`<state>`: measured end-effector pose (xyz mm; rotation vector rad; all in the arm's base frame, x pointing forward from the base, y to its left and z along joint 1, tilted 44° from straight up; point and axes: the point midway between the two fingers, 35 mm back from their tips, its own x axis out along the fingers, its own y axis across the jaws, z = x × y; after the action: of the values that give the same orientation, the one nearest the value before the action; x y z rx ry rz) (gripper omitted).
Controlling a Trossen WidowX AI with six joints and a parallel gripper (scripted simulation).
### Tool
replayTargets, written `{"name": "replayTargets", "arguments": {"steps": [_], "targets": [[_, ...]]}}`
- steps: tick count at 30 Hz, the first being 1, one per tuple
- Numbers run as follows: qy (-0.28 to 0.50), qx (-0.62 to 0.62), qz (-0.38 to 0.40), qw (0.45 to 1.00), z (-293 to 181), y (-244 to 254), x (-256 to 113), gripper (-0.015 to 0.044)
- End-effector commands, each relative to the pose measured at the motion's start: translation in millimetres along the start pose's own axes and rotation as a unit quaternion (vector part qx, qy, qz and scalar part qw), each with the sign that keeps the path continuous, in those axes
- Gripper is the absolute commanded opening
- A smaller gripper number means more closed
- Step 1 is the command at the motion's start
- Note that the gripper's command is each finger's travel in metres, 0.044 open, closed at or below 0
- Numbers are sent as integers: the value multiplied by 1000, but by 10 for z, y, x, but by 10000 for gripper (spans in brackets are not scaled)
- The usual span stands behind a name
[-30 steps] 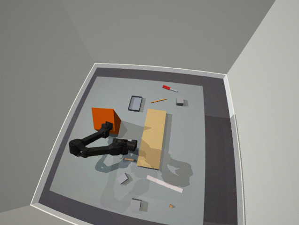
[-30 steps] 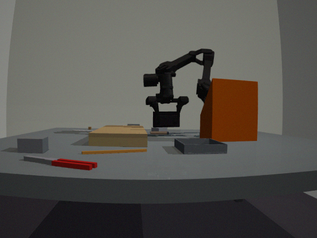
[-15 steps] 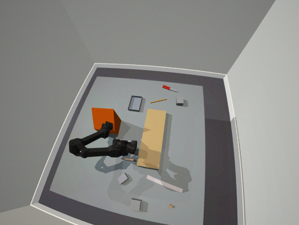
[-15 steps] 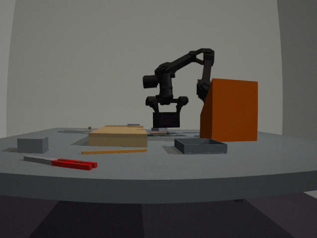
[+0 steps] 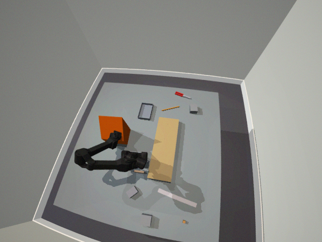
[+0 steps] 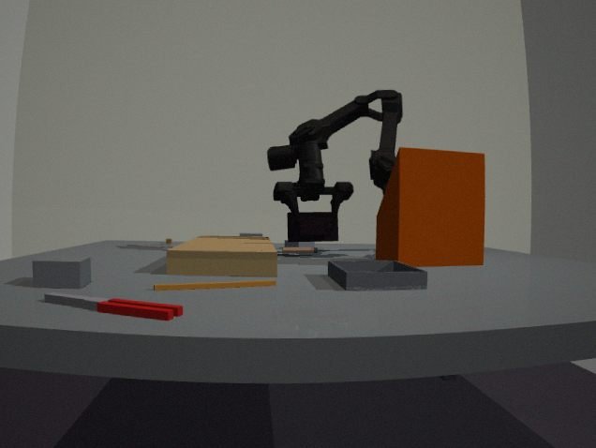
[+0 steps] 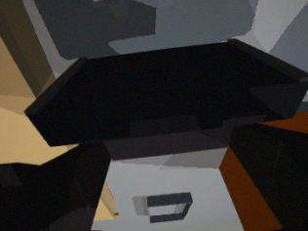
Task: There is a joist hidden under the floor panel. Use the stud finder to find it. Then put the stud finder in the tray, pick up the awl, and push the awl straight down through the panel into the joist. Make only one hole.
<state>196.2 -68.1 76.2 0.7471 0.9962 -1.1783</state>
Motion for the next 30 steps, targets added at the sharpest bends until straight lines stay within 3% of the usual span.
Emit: {"name": "replayTargets", "arguments": {"steps": [1, 30], "targets": [[13, -3, 3, 1000, 6, 15, -15, 0], [93, -5, 3, 996, 51, 14, -12, 0]]}}
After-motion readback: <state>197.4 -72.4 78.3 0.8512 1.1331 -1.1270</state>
